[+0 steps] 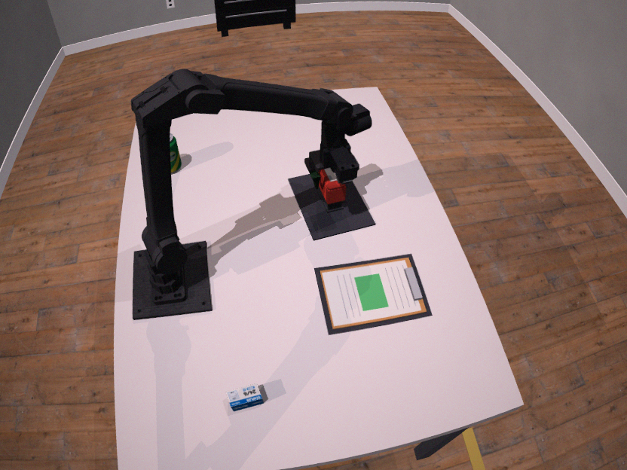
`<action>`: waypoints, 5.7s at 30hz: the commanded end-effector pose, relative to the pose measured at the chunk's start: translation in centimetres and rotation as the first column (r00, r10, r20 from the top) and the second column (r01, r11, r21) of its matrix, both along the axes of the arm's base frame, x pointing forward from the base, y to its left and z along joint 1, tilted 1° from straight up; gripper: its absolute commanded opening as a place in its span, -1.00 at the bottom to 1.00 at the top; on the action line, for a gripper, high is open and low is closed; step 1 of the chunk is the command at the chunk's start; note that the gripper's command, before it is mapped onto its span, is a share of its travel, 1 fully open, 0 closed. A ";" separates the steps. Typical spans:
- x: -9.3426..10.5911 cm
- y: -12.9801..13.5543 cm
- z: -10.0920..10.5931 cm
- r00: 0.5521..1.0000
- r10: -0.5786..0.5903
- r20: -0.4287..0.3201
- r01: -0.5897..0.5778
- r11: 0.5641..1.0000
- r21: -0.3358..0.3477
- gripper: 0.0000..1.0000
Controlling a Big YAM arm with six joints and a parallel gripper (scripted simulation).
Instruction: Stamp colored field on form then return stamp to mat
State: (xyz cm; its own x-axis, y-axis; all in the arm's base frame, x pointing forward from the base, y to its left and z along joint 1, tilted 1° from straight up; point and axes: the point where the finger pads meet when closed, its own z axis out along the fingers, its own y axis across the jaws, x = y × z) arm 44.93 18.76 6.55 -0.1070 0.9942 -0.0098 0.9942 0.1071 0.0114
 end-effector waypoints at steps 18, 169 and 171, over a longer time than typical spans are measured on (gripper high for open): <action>0.8 -0.1 0.3 1.000 -0.004 0.021 0.004 1.000 0.007 -0.40; 3.0 -30.4 0.6 0.988 -0.155 -0.001 0.155 0.988 0.000 -0.40; 3.0 -30.4 0.3 0.988 -0.155 -0.001 0.155 0.988 0.000 -0.40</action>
